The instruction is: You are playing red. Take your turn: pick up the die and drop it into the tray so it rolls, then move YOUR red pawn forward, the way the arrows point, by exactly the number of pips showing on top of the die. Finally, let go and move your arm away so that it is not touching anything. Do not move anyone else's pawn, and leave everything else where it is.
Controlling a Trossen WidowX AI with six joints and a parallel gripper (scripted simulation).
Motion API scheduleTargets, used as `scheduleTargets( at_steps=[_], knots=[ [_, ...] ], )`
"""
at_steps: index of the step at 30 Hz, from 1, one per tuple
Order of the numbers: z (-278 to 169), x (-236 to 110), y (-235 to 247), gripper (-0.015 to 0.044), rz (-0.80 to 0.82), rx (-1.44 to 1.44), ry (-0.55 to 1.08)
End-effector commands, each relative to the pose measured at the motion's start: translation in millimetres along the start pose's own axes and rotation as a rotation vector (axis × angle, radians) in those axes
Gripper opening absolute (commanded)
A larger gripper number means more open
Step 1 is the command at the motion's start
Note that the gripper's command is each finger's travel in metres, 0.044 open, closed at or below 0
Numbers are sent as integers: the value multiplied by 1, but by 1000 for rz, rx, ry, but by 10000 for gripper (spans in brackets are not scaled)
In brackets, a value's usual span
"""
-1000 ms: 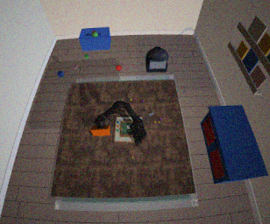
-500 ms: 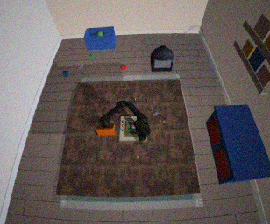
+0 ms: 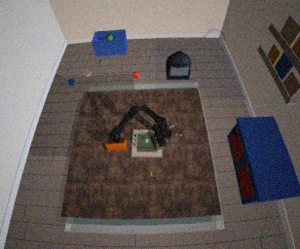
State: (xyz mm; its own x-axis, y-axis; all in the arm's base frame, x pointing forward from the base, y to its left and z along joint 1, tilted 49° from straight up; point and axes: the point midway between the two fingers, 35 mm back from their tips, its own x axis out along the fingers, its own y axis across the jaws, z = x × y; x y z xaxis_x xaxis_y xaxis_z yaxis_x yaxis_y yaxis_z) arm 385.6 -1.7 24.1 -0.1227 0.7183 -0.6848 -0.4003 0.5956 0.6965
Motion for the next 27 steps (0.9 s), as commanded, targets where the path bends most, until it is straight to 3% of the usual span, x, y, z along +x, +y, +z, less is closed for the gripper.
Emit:
scheduleTargets(
  at_steps=[1,9,27],
  knots=[
    [14,13,28,0,12,4,-3],
    [34,36,81,0,36,-1,-5],
    [35,71,84,0,38,-1,-5]
  ],
)
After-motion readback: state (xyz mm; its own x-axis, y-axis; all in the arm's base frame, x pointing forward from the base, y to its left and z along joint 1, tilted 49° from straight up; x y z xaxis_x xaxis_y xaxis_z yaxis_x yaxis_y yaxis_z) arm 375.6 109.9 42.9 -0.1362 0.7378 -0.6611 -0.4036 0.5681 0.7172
